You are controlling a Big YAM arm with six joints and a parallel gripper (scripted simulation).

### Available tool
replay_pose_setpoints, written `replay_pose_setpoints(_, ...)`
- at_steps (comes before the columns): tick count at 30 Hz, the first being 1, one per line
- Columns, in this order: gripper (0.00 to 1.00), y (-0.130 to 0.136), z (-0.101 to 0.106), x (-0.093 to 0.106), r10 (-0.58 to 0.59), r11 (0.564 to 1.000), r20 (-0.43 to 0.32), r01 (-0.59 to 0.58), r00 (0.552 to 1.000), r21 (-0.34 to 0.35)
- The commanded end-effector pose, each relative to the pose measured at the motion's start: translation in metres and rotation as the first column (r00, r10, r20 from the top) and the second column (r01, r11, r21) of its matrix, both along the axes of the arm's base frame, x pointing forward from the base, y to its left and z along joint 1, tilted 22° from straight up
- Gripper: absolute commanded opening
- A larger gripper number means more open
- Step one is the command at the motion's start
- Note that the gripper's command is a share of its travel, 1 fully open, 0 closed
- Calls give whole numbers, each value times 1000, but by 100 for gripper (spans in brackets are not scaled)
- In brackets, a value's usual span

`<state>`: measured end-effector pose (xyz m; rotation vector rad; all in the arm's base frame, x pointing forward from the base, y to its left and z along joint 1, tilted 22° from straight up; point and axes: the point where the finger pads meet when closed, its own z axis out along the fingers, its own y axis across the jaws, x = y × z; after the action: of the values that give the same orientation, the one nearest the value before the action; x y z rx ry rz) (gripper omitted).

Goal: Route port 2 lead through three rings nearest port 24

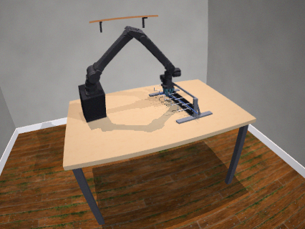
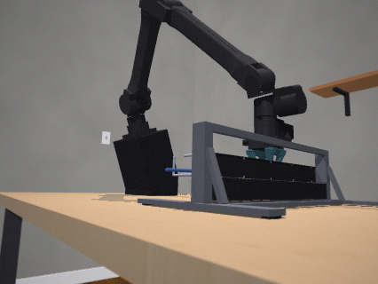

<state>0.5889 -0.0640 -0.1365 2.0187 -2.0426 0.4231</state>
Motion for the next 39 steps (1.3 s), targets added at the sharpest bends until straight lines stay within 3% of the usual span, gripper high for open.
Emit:
replay_pose_setpoints(1,33,-5,10,16,-5,1000,29,5,1000,4)
replay_pose_setpoints(12,33,-5,12,16,-5,1000,30,5,1000,4)
replay_pose_setpoints(17,33,4,33,21,-1,1000,55,1,998,4)
replay_pose_setpoints(26,33,22,46,12,12,1000,40,-12,999,5)
replay_pose_setpoints(28,33,22,46,12,12,1000,40,-12,999,5)
replay_pose_setpoints(29,33,23,25,4,12,1000,1,-12,1000,4)
replay_pose_setpoints(30,33,24,33,6,12,1000,9,-12,1000,4)
replay_pose_setpoints(31,33,26,55,11,12,1000,39,-12,999,5)
replay_pose_setpoints(39,33,37,94,25,11,1000,75,-12,997,7)
